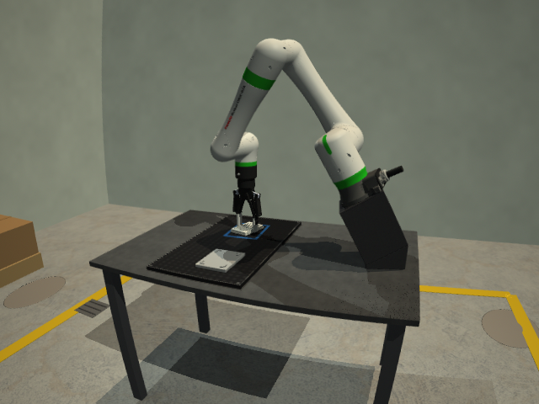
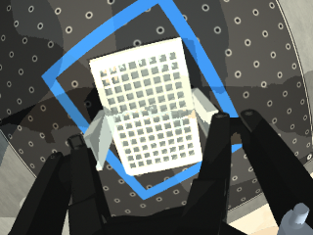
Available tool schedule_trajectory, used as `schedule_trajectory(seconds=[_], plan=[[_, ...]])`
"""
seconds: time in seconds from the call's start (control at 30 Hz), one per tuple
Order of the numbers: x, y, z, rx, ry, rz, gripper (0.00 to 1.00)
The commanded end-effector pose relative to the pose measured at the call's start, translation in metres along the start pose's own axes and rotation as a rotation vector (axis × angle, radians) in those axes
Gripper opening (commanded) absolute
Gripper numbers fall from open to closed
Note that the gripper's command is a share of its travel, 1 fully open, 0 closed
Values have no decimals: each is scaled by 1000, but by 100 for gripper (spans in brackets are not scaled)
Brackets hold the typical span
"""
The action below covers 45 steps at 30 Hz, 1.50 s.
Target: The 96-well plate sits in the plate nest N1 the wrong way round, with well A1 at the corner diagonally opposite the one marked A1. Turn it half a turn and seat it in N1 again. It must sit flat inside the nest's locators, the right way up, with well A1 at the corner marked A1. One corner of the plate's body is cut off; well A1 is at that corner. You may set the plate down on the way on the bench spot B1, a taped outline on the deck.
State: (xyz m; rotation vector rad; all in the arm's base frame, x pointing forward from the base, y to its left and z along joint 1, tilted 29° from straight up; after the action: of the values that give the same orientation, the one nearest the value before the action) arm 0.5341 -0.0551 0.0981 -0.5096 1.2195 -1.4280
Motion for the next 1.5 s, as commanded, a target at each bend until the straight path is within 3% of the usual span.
schedule_trajectory(seconds=[0.0,0.4,0.43,1.1,1.47], plan=[[0,2,0,0,0,0,0],[0,3,0,0,0,0,0],[0,3,0,0,0,0,100],[0,3,0,0,0,0,100],[0,-21,0,0,0,0,100]])
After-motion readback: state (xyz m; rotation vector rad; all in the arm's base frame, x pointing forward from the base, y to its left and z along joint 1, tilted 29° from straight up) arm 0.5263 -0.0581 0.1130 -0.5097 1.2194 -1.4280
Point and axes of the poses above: the point where the finger pads meet when closed, its own y axis out along the fingers, its own z axis across the jaws, x = y × z, the point moved 5 cm from there along -y, back along the fingers, and after that the axes turned 14 degrees about y, right-handed, at the moved point
